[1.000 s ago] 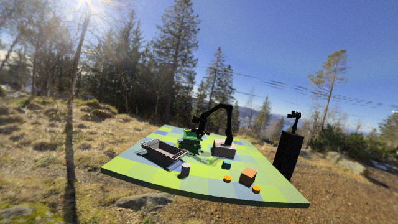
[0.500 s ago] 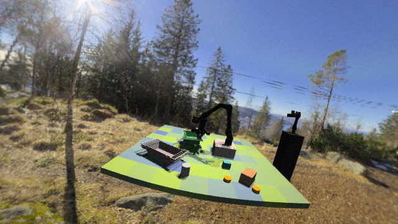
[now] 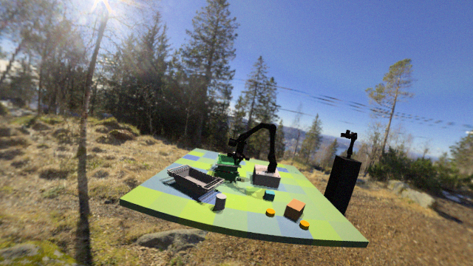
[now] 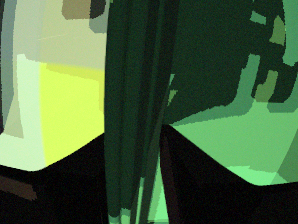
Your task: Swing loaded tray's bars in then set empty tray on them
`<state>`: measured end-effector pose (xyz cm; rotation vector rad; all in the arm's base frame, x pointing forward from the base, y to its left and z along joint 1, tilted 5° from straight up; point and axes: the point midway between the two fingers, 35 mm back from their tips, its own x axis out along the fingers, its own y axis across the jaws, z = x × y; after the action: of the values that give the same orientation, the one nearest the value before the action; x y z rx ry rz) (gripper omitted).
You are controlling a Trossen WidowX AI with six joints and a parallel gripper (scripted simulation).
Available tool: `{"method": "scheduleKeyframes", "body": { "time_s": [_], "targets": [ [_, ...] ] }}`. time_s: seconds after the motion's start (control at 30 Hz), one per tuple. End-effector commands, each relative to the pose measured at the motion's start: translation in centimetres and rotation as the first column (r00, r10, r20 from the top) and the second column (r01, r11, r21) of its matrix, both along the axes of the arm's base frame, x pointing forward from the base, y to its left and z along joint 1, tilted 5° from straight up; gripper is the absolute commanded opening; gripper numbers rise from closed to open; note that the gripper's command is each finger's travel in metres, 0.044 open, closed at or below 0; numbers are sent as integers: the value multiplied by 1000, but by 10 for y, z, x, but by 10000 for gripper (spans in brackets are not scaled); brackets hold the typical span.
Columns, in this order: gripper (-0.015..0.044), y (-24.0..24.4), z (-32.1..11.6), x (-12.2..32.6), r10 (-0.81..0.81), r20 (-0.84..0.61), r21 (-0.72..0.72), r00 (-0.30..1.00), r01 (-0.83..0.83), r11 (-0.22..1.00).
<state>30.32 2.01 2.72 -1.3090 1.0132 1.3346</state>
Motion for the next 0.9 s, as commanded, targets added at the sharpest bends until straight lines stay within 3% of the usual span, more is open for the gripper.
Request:
{"method": "scheduleKeyframes", "body": {
  "time_s": [0.0,0.87],
  "targets": [
    [73,0,-6,-5,-1,-25,-5,1000,1,1000],
    [440,0,-5,-4,1,-22,-2,1000,-1,1000]
  ]
}}
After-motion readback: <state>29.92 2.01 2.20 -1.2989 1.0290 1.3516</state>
